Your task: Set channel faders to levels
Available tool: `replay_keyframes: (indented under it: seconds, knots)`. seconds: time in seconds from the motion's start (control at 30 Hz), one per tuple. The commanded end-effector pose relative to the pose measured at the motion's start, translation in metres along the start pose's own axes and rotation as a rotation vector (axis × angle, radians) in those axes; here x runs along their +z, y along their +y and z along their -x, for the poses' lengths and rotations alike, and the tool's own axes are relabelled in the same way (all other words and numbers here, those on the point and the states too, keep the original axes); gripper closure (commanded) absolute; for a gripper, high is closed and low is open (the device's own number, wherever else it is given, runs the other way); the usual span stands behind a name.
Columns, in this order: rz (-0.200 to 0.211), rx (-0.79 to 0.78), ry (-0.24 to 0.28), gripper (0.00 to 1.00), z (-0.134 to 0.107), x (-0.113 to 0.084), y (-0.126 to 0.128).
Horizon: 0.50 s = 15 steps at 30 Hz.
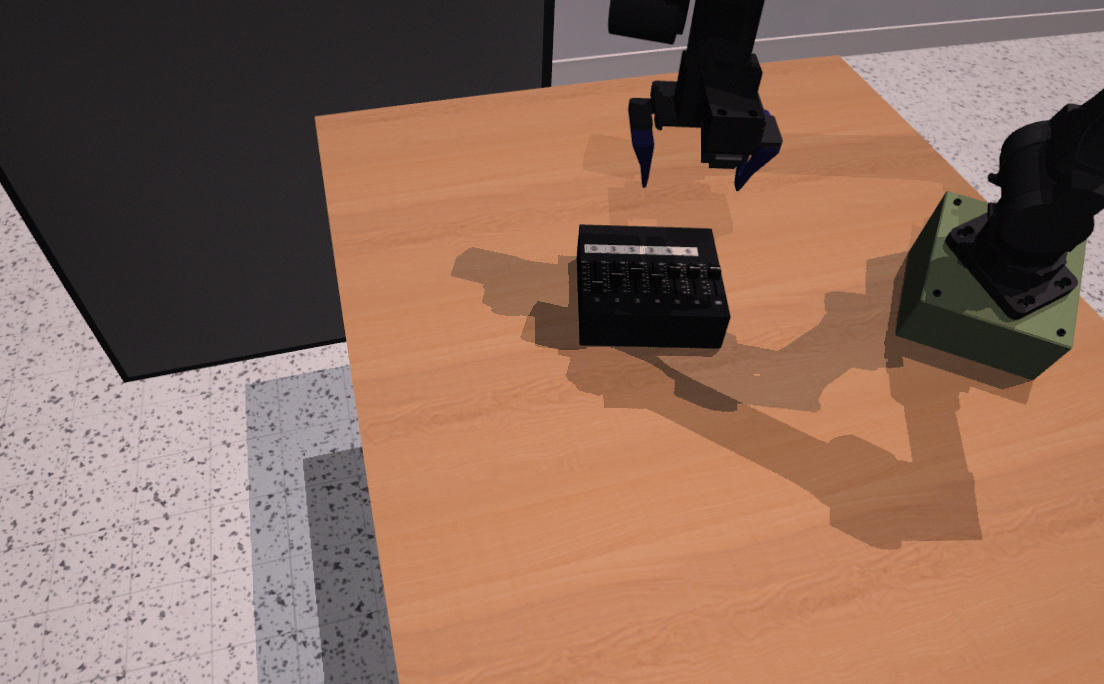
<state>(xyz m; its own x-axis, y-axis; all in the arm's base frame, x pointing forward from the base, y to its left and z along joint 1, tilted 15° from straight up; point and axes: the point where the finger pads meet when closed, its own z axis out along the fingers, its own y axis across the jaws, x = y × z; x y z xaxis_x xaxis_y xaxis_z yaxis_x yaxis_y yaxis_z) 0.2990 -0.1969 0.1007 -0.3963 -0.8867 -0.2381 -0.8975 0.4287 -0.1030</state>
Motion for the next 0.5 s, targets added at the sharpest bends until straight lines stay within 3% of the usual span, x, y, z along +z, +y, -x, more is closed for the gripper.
replay_keyframes:
  seconds: [0.0,0.17,0.27,0.47]
  knots:
    - [-0.071,-0.019,0.014,0.0,-0.004,-0.043,-0.021]
    - [-0.071,-0.019,0.015,0.0,-0.003,-0.054,-0.02]
    - [-0.02,-0.014,-0.001,0.0,-0.001,-0.035,-0.008]
    - [-0.027,-0.009,0.003,0.0,-0.002,-0.034,-0.008]
